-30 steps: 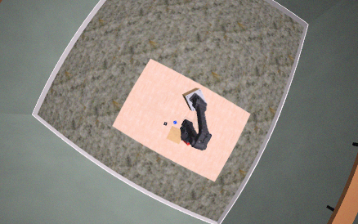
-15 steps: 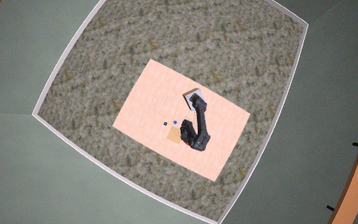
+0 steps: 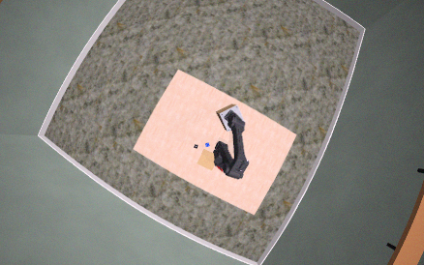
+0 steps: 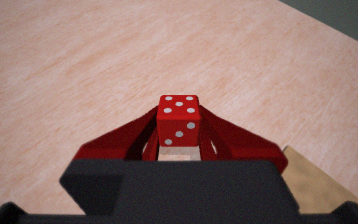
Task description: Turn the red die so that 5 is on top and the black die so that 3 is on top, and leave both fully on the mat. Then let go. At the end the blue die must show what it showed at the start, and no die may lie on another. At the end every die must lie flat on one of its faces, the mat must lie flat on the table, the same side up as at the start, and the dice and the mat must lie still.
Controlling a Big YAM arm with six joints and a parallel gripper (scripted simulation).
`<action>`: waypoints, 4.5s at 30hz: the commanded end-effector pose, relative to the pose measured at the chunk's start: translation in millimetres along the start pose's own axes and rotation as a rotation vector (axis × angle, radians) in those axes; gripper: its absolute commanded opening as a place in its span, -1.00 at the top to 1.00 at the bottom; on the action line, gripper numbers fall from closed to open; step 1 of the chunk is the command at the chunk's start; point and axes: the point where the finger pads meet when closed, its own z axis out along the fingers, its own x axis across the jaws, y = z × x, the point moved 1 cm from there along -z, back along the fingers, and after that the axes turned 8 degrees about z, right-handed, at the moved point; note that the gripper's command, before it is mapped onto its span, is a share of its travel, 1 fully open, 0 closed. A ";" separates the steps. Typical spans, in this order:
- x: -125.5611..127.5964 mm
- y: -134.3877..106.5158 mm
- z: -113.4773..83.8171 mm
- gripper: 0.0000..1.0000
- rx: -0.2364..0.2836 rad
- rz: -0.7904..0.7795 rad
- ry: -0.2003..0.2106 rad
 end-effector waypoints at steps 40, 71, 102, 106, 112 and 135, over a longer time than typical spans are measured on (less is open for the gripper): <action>3.0 4.7 4.0 0.51 -0.020 -0.014 0.009; 2.8 5.0 4.4 0.51 -0.022 -0.016 0.009; 2.8 5.0 4.4 0.20 -0.021 -0.016 0.010; 2.8 5.0 4.4 0.13 -0.021 -0.016 0.010; 2.8 5.0 4.4 0.13 -0.021 -0.016 0.010; 2.8 5.0 4.4 0.13 -0.021 -0.016 0.010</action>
